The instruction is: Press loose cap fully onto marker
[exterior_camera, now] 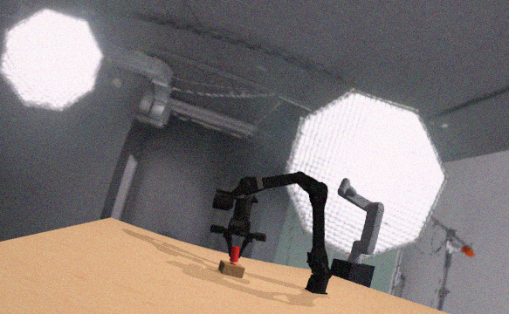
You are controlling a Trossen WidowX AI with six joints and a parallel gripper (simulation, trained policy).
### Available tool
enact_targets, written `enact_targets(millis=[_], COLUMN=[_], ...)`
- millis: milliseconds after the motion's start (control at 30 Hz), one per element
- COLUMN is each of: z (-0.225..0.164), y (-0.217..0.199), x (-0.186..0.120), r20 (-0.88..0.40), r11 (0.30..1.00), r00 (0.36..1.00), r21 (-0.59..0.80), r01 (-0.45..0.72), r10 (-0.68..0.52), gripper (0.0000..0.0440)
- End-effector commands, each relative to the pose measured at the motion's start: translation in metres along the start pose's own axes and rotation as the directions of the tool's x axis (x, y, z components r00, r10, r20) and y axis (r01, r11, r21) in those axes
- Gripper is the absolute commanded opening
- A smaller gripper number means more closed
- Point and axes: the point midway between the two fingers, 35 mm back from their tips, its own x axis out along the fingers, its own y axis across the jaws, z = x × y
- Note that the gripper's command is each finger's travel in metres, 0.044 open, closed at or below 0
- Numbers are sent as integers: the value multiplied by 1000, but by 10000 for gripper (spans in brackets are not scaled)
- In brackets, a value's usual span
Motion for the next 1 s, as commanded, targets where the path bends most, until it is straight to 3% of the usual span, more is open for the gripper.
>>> enact_targets(millis=[0,600,800,967], z=[-6,-7,-4,-3], y=[4,3,14,19], x=[18,20,20,19], r20=[-20,-26,-14,-5], r11=[999,999,998,998], r00=[999,999,998,998], r21=[5,-20,-27,-29], r01=[-48,-33,-58,-56], r10=[48,32,58,56], gripper=[116,148,216,319])
